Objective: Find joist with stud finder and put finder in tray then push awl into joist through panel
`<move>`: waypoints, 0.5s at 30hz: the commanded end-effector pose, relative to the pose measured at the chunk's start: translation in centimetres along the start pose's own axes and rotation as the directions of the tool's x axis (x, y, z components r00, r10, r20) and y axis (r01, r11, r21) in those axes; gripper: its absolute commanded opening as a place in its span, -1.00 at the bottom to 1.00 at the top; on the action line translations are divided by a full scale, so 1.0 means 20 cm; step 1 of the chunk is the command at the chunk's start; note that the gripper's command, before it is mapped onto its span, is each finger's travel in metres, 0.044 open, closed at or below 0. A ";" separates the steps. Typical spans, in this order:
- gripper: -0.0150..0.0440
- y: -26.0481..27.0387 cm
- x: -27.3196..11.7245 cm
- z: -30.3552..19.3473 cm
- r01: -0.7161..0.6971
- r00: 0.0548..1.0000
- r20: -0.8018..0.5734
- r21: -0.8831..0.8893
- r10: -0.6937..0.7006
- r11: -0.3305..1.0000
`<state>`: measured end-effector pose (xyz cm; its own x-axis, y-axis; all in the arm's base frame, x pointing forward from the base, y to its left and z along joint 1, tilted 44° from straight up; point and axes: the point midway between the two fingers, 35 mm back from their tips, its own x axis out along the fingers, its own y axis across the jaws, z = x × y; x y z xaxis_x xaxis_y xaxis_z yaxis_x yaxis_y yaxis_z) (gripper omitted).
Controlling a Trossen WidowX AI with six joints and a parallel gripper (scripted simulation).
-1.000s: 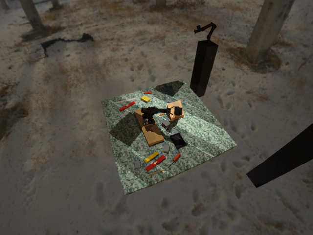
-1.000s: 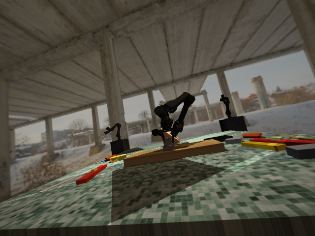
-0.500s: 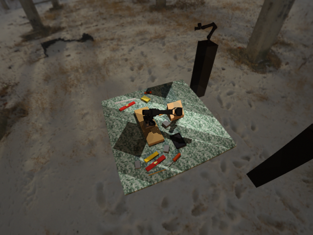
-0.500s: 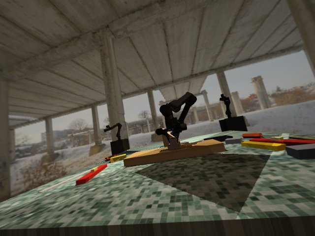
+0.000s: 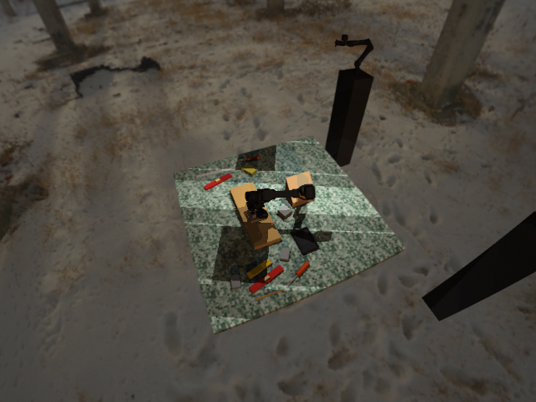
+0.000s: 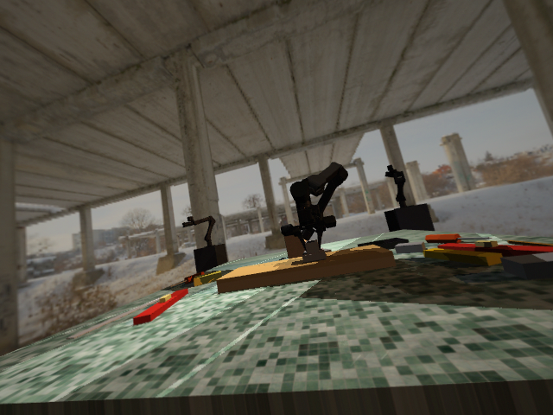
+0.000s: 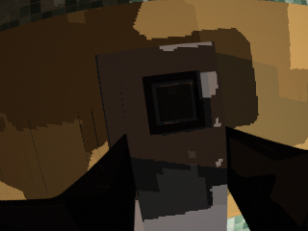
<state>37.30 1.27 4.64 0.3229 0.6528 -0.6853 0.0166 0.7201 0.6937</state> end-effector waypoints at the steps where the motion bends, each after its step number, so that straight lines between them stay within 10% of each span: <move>1: -0.49 0.05 0.00 -0.01 -0.001 1.000 -0.002 0.000 0.001 1.000; 15: -0.49 0.17 0.00 -0.01 -0.002 1.000 -0.002 0.000 0.002 1.000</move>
<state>37.33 3.17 6.47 0.3235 0.6530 -0.6848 0.0182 0.7193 0.6945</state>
